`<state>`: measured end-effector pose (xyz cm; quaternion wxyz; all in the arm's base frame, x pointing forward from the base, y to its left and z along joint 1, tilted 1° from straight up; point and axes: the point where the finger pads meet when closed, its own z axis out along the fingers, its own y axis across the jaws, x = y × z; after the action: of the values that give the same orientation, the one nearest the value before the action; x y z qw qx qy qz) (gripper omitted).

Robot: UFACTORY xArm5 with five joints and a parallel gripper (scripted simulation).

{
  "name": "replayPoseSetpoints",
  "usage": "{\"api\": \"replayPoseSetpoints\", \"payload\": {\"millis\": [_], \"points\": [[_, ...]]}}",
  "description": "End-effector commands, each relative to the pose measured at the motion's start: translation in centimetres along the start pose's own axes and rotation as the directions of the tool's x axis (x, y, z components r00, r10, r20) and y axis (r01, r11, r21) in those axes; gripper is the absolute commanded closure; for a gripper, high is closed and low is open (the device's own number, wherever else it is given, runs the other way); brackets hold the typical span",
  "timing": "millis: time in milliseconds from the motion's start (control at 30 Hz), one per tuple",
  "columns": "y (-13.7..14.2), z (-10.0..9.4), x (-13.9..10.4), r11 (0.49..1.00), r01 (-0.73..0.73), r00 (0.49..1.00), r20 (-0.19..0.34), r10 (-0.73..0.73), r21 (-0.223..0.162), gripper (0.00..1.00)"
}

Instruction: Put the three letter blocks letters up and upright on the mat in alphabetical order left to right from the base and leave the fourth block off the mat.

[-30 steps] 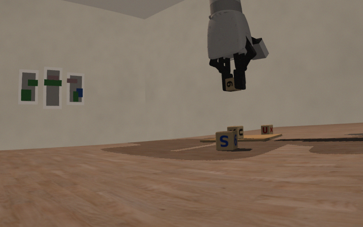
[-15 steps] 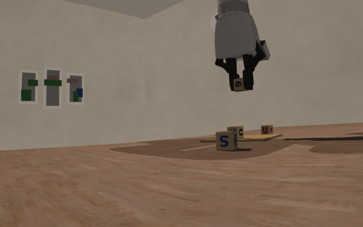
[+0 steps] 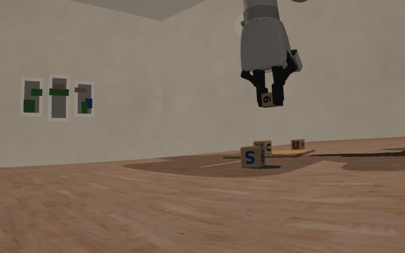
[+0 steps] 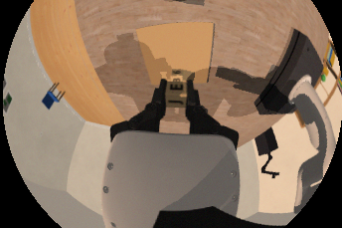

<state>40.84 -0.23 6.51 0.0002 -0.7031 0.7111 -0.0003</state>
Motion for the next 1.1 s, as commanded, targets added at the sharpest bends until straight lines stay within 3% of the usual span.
{"api": "replayPoseSetpoints", "payload": {"millis": [0, 400, 700, 1067], "points": [[-0.2, 1.1, 0.0, 1.0, 0.0, 1.0, 0.0, 0.0, 0.005, 0.79], [-0.2, 6.7, 0.2, 1.0, 0.0, 1.0, 0.0, 0.0, 0.005, 0.79], [-0.2, 8.2, 0.3, 1.0, 0.0, 1.0, 0.0, 0.0, 0.005, 0.79], [-0.2, 8.3, 0.3, 1.0, 0.0, 1.0, 0.0, 0.0, 0.005, 0.79]]}}
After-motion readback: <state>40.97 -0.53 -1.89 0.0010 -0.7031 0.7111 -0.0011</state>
